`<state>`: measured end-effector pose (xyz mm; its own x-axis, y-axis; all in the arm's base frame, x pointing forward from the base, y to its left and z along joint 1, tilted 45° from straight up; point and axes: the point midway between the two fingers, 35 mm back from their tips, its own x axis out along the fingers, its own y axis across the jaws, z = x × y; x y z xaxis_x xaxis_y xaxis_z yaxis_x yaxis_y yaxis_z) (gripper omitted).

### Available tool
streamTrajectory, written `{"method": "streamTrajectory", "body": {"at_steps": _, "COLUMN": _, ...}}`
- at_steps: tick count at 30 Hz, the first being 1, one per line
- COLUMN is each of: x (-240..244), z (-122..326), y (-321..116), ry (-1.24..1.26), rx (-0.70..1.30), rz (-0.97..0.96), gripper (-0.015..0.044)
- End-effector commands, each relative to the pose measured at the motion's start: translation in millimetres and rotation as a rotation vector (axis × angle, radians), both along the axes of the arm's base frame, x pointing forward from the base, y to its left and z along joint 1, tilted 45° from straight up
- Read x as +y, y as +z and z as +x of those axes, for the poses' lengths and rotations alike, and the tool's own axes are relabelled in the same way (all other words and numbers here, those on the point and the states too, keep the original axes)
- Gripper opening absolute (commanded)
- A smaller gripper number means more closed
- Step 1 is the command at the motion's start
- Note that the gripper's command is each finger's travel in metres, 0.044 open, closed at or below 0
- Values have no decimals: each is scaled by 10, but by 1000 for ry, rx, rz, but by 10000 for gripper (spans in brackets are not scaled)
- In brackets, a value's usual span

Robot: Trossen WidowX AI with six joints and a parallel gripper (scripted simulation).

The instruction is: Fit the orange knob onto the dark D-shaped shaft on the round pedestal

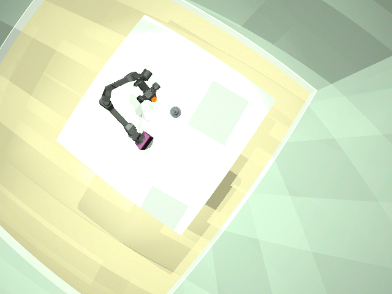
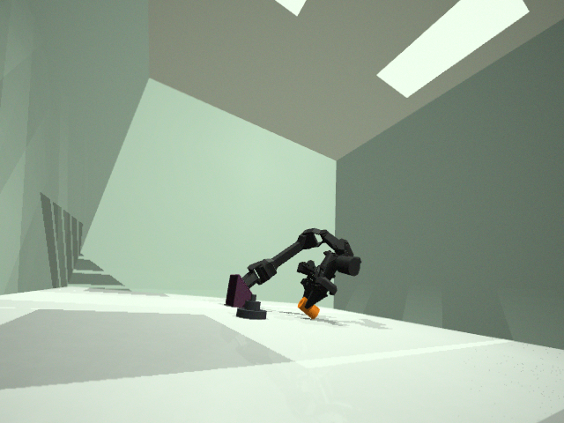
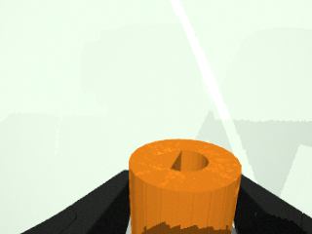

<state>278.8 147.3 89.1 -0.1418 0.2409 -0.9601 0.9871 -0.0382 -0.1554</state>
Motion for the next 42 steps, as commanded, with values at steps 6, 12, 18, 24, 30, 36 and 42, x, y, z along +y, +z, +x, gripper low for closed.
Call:
{"method": "streamTrajectory", "body": {"at_steps": 6, "x": 63, "z": 26, "y": 87, "ry": 23, "rx": 3, "rz": -154, "gripper": 179}}
{"method": "streamTrajectory", "body": {"at_steps": 12, "x": 108, "z": 35, "y": 138, "ry": 39, "rx": 7, "rz": -255, "gripper": 179}}
{"method": "streamTrajectory", "body": {"at_steps": 18, "x": 159, "z": 43, "y": 184, "ry": 55, "rx": 11, "rz": -357, "gripper": 179}}
{"method": "streamTrajectory", "body": {"at_steps": 24, "x": 214, "z": 50, "y": 225, "ry": 72, "rx": 15, "rz": -459, "gripper": 179}}
{"method": "streamTrajectory", "body": {"at_steps": 30, "x": 260, "z": 56, "y": 264, "ry": 82, "rx": 13, "rz": -523, "gripper": 179}}
{"method": "streamTrajectory", "body": {"at_steps": 36, "x": 265, "z": 56, "y": 272, "ry": 83, "rx": 11, "rz": -523, "gripper": 179}}
{"method": "streamTrajectory", "body": {"at_steps": 42, "x": 284, "z": 58, "y": 303, "ry": 82, "rx": 0, "rz": -516, "gripper": 179}}
